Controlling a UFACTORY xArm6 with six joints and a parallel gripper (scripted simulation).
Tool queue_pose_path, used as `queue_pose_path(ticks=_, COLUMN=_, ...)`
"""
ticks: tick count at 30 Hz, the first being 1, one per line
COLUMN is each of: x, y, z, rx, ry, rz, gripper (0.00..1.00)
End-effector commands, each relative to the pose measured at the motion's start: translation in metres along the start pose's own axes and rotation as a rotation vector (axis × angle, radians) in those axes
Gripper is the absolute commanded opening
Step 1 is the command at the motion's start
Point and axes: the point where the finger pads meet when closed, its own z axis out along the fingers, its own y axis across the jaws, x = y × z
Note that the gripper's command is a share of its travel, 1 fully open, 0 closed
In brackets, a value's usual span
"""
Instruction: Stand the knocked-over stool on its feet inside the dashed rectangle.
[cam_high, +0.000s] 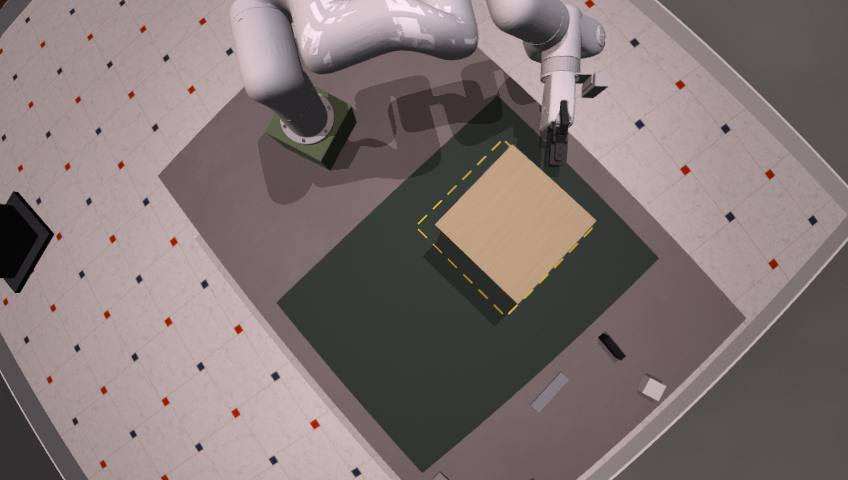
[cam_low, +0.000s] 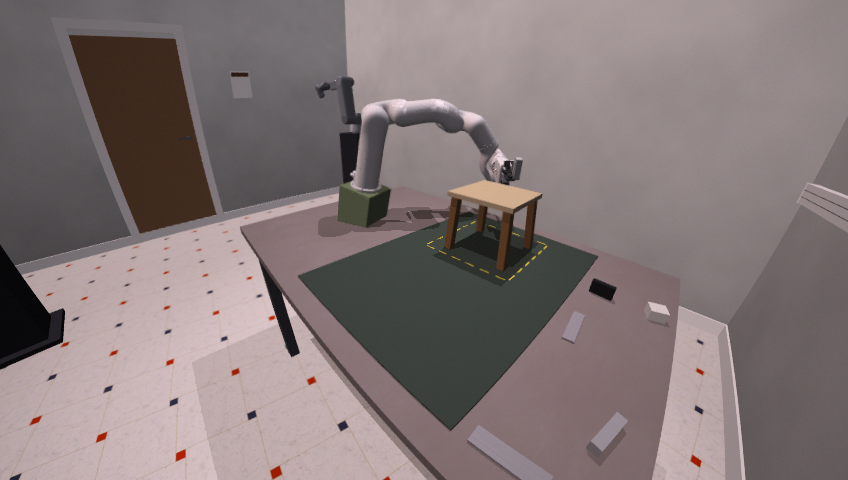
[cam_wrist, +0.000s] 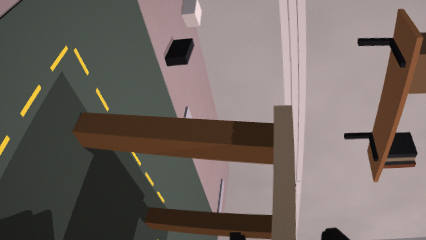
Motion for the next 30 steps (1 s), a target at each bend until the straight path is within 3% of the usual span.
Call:
queue_pose_path(ticks=1, x=0.003, y=0.0, z=-0.009, rx=-0.196, ry=-0.198, rz=0.002, gripper=0.45)
queue_pose_path(ticks=20, x=0.004, y=0.002, z=-0.012, rx=-0.183, ry=-0.185, rz=0.002, gripper=0.45)
queue_pose_path(ticks=30, x=0.005, y=0.037, z=-0.02, rx=-0.181, ry=-0.183, rz=0.002, gripper=0.45)
